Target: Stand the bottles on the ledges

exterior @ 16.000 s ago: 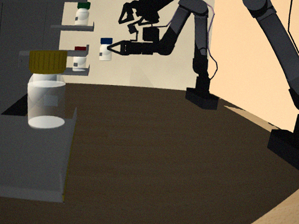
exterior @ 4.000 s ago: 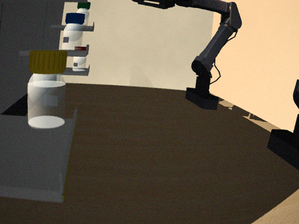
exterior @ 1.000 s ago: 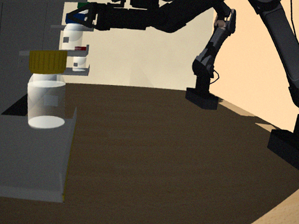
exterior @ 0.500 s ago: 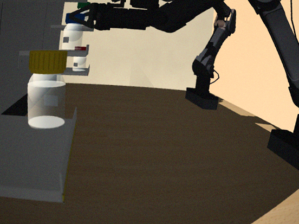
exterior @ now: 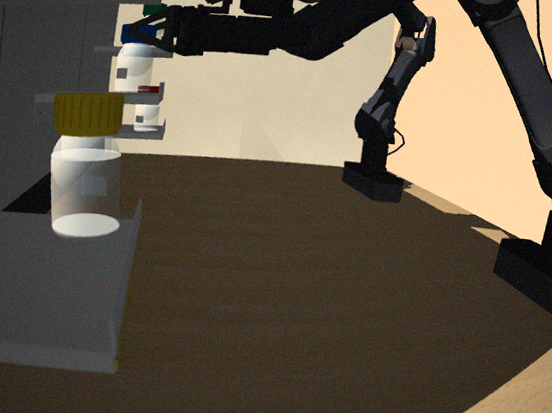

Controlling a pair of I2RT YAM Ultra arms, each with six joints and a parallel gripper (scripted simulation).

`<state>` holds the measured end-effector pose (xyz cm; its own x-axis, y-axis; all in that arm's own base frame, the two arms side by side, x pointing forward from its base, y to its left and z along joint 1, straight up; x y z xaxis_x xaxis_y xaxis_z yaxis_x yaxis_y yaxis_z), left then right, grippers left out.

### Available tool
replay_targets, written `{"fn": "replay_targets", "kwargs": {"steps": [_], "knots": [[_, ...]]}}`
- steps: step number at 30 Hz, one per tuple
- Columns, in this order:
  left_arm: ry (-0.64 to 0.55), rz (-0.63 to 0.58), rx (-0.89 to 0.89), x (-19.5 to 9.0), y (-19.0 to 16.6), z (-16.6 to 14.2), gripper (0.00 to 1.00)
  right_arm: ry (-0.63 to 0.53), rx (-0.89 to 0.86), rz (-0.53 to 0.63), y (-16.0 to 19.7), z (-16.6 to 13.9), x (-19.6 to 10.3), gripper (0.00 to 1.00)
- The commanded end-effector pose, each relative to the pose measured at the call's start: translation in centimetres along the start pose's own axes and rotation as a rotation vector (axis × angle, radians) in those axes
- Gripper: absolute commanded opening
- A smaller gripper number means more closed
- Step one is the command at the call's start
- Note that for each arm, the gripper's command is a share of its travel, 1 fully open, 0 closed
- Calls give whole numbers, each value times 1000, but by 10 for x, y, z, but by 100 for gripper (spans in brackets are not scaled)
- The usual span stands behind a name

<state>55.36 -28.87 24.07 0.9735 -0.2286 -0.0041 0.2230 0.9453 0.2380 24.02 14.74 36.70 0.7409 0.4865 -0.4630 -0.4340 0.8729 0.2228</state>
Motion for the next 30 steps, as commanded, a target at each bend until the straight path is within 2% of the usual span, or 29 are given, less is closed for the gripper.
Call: {"fn": "replay_targets", "kwargs": {"steps": [1,3,14,22,30], "knots": [[-28,7,-5,0,6,21,28,-43,-2,8,4,11,-10,87],[-28,7,-5,-1,7,27,50,-43,-2,8,4,11,-10,87],[-28,7,-5,-4,28,106,50,-43,-2,8,4,11,-10,87],[-21,5,-2,-3,25,100,50,-43,-2,8,4,11,-10,87],[-94,-29,-21,-22,15,132,50,-43,-2,8,4,11,-10,87]]}}
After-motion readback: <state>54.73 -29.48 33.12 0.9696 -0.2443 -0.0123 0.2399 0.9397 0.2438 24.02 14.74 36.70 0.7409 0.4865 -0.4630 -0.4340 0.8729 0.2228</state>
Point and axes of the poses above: on each arm, the point where the finger pads meet when closed, its own x axis out along the fingers, its own y axis across the jaws, z = x × y, the point moved 1 cm from there along -x, back along the fingers, and after that the axes turned 14 degrees about x, right-handed, at the moved point
